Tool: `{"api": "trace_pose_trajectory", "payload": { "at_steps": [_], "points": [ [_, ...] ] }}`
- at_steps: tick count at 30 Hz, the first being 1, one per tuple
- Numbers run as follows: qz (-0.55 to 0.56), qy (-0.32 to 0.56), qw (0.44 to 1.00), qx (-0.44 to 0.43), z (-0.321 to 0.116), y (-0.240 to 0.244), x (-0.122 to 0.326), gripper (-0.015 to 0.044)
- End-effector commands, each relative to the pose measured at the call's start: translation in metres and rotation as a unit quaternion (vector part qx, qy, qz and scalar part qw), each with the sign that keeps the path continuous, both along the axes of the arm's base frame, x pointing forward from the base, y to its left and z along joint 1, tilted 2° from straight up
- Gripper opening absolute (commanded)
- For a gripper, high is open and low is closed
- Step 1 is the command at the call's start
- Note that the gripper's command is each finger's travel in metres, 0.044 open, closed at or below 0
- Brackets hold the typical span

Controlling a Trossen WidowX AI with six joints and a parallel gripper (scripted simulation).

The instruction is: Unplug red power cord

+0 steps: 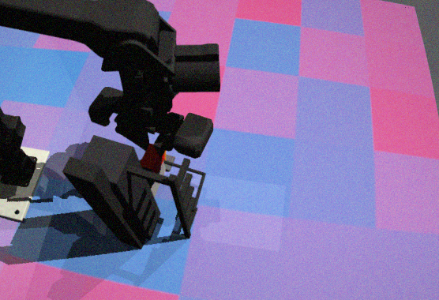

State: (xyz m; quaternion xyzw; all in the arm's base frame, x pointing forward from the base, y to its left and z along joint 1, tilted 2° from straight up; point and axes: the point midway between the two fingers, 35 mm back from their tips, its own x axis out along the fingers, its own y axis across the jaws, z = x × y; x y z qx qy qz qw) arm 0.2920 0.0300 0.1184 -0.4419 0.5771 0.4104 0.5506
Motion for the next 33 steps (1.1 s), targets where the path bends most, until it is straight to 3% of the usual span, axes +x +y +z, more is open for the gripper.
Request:
{"api": "trace_pose_trajectory", "payload": {
  "at_steps": [1, 4, 10, 33],
  "points": [
    [0.033, -0.013, 0.998, 0.05, 0.005, 0.044, 0.005, 0.0],
    [0.033, -0.013, 0.998, 0.05, 0.006, 0.049, 0.005, 0.0],
    [0.021, -0.01, 0.999, 0.045, 0.004, 0.035, 0.004, 0.0157],
    [0.033, -0.012, 0.998, 0.048, 0.013, 0.028, 0.003, 0.016]
  ]
}}
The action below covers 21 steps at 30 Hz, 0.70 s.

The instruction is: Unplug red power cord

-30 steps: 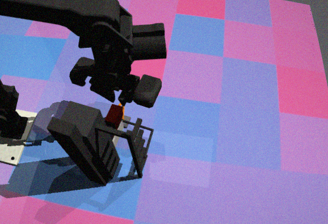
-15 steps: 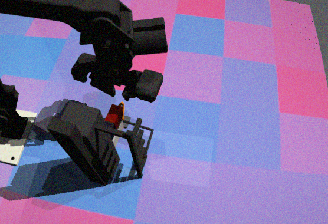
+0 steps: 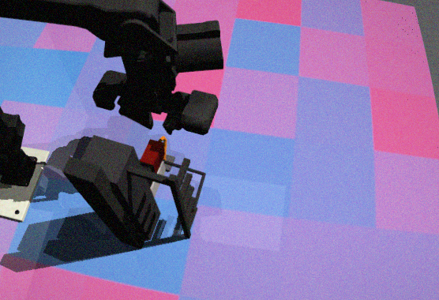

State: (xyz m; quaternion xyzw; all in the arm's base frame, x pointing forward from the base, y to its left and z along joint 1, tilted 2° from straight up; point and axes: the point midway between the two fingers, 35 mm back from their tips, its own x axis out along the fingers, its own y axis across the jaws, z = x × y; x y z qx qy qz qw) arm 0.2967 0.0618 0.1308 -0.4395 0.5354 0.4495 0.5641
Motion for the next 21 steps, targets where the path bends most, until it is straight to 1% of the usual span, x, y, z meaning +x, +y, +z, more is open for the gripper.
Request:
{"api": "trace_pose_trajectory", "payload": {
  "at_steps": [1, 21],
  "points": [
    [0.001, 0.001, 1.0, 0.001, 0.0, -0.005, -0.001, 0.016],
    [0.001, 0.001, 1.0, 0.0, -0.002, -0.034, -0.007, 0.016]
  ]
}}
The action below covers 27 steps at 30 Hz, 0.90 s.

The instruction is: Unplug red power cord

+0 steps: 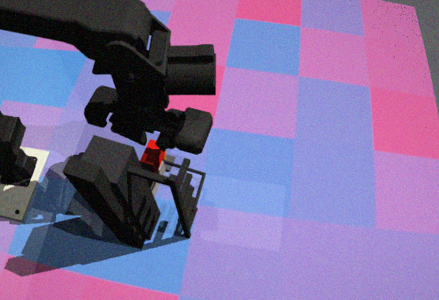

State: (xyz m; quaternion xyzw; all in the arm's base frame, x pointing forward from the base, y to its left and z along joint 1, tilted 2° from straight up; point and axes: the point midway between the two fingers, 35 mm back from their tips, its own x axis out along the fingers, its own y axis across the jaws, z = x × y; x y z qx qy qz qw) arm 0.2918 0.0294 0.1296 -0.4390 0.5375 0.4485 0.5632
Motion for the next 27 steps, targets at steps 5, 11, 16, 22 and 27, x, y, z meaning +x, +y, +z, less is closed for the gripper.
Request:
{"api": "trace_pose_trajectory", "payload": {
  "at_steps": [5, 11, 16, 22, 27],
  "points": [
    [0.002, 0.0, 1.0, 0.002, -0.005, -0.002, -0.002, 0.016],
    [0.002, 0.0, 1.0, 0.002, -0.012, -0.001, -0.002, 0.016],
    [0.0, -0.003, 1.0, 0.0, -0.01, -0.002, -0.001, 0.0134],
    [0.0, -0.003, 1.0, 0.0, -0.01, -0.002, -0.001, 0.0074],
    [0.0, -0.003, 1.0, 0.0, -0.01, -0.002, -0.001, 0.0041]
  ]
}}
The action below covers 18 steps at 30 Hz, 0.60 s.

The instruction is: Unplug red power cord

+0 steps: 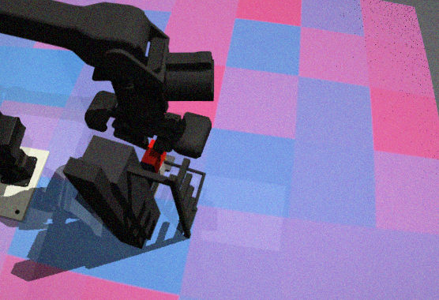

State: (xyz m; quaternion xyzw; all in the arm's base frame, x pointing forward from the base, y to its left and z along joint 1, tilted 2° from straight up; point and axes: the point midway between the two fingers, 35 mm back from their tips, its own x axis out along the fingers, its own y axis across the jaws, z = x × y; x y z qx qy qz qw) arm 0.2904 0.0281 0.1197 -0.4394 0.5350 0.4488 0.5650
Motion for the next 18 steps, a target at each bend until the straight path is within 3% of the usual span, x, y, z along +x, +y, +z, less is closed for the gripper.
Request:
{"api": "trace_pose_trajectory", "payload": {
  "at_steps": [1, 18],
  "points": [
    [0.0, -0.001, 1.0, -0.001, 0.0, 0.0, 0.001, 0.0015],
    [0.0, -0.001, 1.0, 0.0, 0.002, 0.022, 0.007, 0.0]
  ]
}}
